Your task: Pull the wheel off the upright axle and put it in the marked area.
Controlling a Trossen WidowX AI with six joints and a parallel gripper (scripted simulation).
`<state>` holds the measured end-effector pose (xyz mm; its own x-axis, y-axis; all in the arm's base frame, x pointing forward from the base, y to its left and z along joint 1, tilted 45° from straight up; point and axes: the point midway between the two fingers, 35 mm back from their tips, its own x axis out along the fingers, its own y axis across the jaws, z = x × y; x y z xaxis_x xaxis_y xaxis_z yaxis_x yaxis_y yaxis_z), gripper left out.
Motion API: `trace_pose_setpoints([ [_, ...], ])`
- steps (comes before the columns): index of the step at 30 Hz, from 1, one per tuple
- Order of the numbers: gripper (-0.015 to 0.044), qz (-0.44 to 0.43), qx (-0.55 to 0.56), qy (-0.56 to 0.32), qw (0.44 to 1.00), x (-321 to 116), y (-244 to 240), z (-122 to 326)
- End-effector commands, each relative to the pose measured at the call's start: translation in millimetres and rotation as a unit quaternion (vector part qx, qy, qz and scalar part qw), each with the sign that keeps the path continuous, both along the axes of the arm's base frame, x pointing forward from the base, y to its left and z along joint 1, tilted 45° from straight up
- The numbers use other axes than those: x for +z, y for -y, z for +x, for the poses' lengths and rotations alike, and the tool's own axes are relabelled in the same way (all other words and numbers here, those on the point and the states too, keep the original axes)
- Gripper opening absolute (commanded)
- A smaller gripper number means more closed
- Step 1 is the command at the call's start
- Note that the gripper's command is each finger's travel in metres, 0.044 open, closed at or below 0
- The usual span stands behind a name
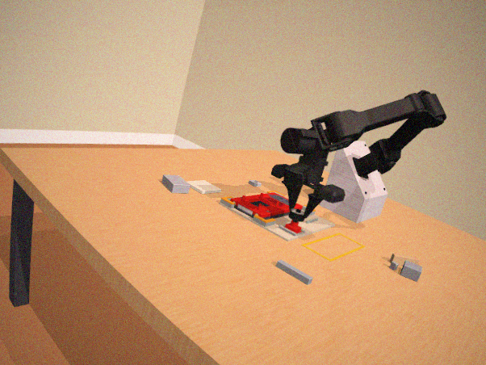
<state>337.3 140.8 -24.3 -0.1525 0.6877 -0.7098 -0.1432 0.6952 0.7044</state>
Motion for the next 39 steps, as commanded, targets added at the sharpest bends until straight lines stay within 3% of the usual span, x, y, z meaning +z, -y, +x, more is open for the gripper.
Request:
trace_pose_setpoints([
  [1, 0.0, 0.001, 0.0, 0.003, 1.0, 2.3, 2.1, 1.6],
  [39, 0.0, 0.002, -0.003, 0.004, 1.0, 11.0, 11.0, 3.5],
])
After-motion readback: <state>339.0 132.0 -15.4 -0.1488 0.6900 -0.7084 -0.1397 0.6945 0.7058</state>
